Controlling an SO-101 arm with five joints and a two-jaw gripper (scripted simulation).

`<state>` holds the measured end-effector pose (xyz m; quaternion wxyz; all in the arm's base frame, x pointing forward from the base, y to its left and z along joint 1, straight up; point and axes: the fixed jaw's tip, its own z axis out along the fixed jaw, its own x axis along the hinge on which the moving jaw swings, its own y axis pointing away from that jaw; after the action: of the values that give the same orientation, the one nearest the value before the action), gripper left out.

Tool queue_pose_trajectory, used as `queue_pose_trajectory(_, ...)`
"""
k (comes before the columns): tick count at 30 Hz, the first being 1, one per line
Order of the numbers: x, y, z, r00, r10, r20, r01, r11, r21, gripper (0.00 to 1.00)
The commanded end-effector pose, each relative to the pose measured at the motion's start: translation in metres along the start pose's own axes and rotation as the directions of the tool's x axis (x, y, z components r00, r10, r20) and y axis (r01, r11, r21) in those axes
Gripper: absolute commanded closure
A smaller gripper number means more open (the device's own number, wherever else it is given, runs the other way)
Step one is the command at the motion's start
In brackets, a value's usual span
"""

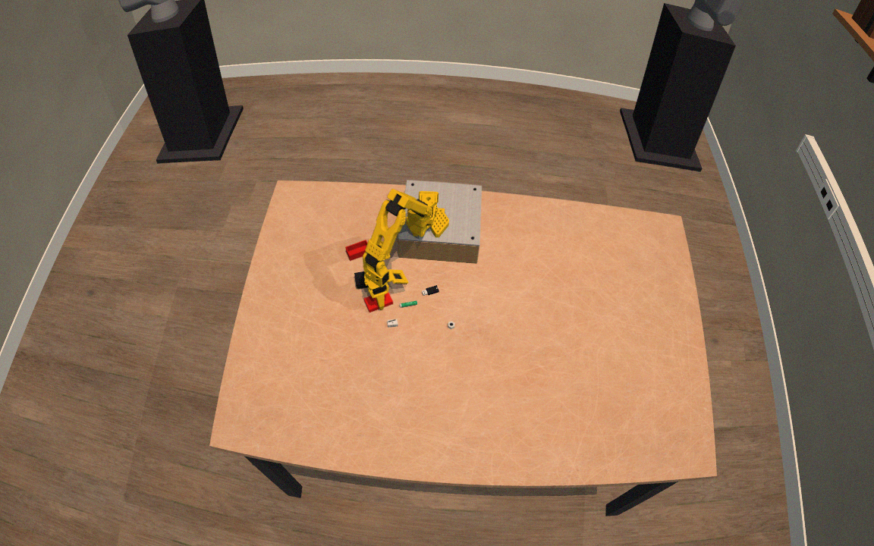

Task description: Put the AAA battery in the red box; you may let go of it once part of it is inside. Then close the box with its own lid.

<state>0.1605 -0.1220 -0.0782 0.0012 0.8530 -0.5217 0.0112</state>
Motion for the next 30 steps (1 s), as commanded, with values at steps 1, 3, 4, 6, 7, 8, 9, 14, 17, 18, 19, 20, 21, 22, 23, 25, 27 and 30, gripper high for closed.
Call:
queue_pose_trajectory(1, -0.0045, 0.0002, 0.0041, 1.000, 0.001, 0.022, 0.000, 1.000, -0.010, 0.78)
queue_pose_trajectory(3, -0.0045, 0.0002, 0.0041, 1.000, 0.001, 0.022, 0.000, 1.000, -0.010, 0.77)
queue_pose_trajectory(4, -0.0045, 0.0002, 0.0041, 1.000, 0.001, 0.022, 0.000, 1.000, -0.010, 0.77)
queue_pose_trajectory(6, -0.0045, 0.0002, 0.0041, 1.000, 0.001, 0.022, 0.000, 1.000, -0.010, 0.77)
queue_pose_trajectory(7, -0.0045, 0.0002, 0.0041, 1.000, 0.001, 0.022, 0.000, 1.000, -0.010, 0.77)
queue_pose_trajectory(8, -0.0045, 0.0002, 0.0041, 1.000, 0.001, 0.022, 0.000, 1.000, -0.010, 0.77)
queue_pose_trajectory(9, -0.0045, 0.0002, 0.0041, 1.000, 0.001, 0.022, 0.000, 1.000, -0.010, 0.76)
queue_pose_trajectory(14, -0.0045, 0.0002, 0.0041, 1.000, 0.001, 0.022, 0.000, 1.000, -0.010, 0.76)
queue_pose_trajectory(17, -0.0045, 0.0002, 0.0041, 1.000, 0.001, 0.022, 0.000, 1.000, -0.010, 0.76)
queue_pose_trajectory(18, -0.0045, 0.0002, 0.0041, 1.000, 0.001, 0.022, 0.000, 1.000, -0.010, 0.76)
queue_pose_trajectory(19, -0.0045, 0.0002, 0.0041, 1.000, 0.001, 0.022, 0.000, 1.000, -0.010, 0.76)
queue_pose_trajectory(20, -0.0045, 0.0002, 0.0041, 1.000, 0.001, 0.022, 0.000, 1.000, -0.010, 0.76)
queue_pose_trajectory(21, -0.0045, 0.0002, 0.0041, 1.000, 0.001, 0.022, 0.000, 1.000, -0.010, 0.76)
queue_pose_trajectory(22, -0.0045, 0.0002, 0.0041, 1.000, 0.001, 0.022, 0.000, 1.000, -0.010, 0.76)
queue_pose_trajectory(23, -0.0045, 0.0002, 0.0041, 1.000, 0.001, 0.022, 0.000, 1.000, -0.010, 0.75)
queue_pose_trajectory(25, -0.0045, 0.0002, 0.0041, 1.000, 0.001, 0.022, 0.000, 1.000, -0.010, 0.75)
queue_pose_trajectory(27, -0.0045, 0.0002, 0.0041, 1.000, 0.001, 0.022, 0.000, 1.000, -0.010, 0.75)
queue_pose_trajectory(30, -0.0045, 0.0002, 0.0041, 1.000, 0.001, 0.022, 0.000, 1.000, -0.010, 0.75)
